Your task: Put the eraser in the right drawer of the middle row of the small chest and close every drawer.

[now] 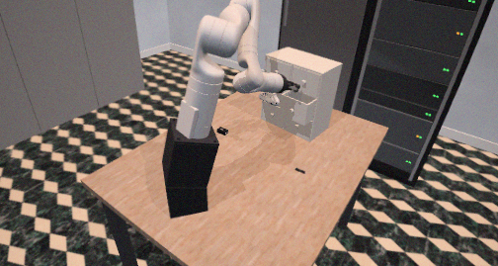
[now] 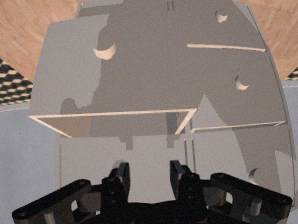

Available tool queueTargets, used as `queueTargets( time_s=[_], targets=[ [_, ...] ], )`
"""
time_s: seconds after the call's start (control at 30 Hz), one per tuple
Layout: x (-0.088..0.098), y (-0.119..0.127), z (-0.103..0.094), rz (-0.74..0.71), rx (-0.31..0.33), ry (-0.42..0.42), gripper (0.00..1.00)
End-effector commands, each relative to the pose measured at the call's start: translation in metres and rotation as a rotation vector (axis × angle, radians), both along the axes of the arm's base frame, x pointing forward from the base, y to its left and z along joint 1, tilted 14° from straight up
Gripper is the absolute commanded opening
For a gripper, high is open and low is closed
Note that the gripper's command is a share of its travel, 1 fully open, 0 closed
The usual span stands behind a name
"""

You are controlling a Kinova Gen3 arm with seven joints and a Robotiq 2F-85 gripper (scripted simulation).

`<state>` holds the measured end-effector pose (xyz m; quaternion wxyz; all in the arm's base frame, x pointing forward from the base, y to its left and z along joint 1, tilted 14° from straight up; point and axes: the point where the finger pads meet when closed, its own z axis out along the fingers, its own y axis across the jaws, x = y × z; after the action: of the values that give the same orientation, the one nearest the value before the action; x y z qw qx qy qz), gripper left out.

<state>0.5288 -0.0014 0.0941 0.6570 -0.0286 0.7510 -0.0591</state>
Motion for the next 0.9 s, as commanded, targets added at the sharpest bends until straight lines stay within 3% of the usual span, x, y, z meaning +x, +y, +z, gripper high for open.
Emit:
queueTargets(
  time_s=[0.0, 0.87],
  targets=[
    [0.0001, 0.0002, 0.0007, 0.000, 0.000, -0.001, 0.38],
    [-0.0029, 0.0052, -0.0004, 0.000, 0.000, -0.001, 0.38]
  ],
)
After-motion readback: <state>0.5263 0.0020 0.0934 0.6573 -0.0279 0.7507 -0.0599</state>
